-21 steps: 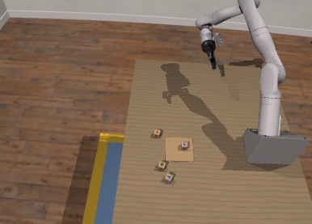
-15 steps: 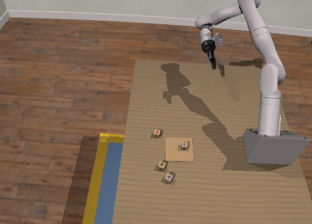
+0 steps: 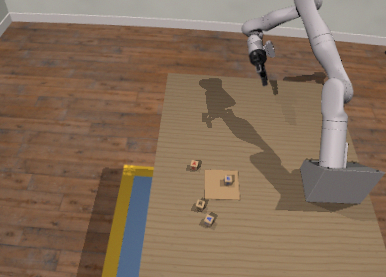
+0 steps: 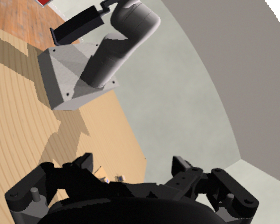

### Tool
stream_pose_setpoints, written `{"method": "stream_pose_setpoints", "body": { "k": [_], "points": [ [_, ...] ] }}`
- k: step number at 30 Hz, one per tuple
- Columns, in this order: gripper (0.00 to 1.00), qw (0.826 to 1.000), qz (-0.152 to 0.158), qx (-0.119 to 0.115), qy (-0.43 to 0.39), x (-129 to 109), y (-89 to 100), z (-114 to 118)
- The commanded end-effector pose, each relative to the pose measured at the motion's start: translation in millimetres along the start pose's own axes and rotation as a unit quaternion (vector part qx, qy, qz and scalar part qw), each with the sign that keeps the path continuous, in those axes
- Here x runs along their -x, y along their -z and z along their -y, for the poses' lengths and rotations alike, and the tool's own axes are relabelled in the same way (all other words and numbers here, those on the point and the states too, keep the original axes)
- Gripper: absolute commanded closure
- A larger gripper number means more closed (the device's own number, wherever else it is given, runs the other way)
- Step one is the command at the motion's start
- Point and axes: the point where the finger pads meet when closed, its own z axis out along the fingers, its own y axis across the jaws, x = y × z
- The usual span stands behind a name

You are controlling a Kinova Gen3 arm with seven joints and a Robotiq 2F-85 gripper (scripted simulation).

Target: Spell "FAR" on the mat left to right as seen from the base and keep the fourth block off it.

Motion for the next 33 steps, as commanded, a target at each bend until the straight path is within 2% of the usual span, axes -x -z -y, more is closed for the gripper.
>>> {"method": "stream_pose_setpoints", "body": {
  "k": [1, 7, 11, 13, 15, 21, 27, 30, 33],
  "points": [
    [0.0, 1.0, -0.001, -0.004, -0.004, 2, -1.1, 1],
    [0.0, 1.0, -0.008, -0.018, -0.015, 13, -6.8, 5],
    [0.0, 0.999, -0.02, -0.037, -0.028, 26, -17.2, 8],
    [0.0, 0.999, -0.02, -0.037, -0.028, 26, -17.2, 8],
    [0.0, 0.998, -0.028, -0.051, -0.036, 36, -24.6, 10],
    [0.0, 0.99, -0.054, -0.111, -0.067, 74, -57.4, 16],
    [0.0, 0.972, -0.072, -0.202, -0.099, 123, -107.4, 19],
    [0.0, 0.973, -0.072, -0.196, -0.099, 124, -109.0, 16],
    [0.0, 0.959, -0.073, -0.251, -0.111, 150, -140.5, 15]
  ]
}}
